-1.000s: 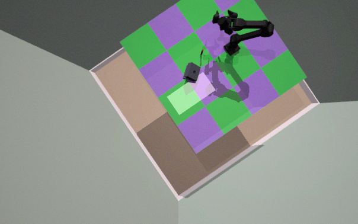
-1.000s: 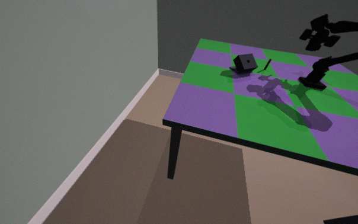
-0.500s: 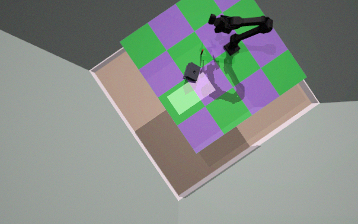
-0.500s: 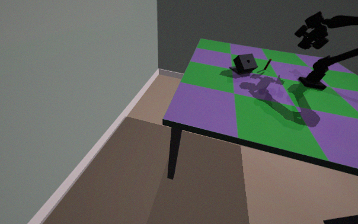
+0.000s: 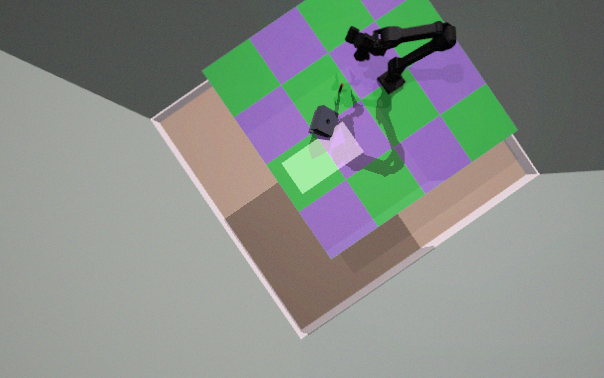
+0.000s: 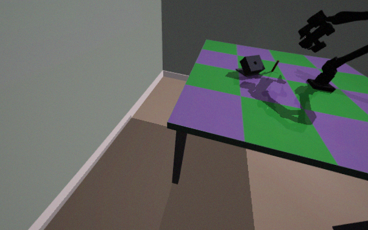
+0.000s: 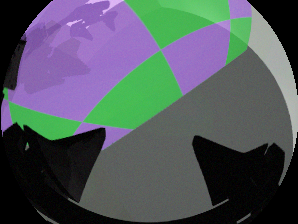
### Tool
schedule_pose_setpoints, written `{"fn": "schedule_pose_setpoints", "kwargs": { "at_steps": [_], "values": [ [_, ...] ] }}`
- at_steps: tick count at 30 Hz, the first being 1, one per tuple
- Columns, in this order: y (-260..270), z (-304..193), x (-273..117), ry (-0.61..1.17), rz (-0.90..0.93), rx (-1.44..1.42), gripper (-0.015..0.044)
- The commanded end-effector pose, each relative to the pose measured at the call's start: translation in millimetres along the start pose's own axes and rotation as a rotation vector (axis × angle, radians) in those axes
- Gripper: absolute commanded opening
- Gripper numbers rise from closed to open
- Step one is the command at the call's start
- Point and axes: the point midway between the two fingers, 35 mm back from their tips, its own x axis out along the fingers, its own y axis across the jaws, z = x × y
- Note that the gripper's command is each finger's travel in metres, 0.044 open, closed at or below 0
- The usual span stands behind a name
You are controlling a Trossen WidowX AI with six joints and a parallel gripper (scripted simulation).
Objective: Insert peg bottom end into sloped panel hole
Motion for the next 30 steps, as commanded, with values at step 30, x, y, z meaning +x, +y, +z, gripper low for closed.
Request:
{"fn": "schedule_pose_setpoints", "kwargs": {
  "at_steps": [30],
  "values": [
    [-27, 103, -26, -0.384, 0.325, 0.525, 0.0440]
  ]
}}
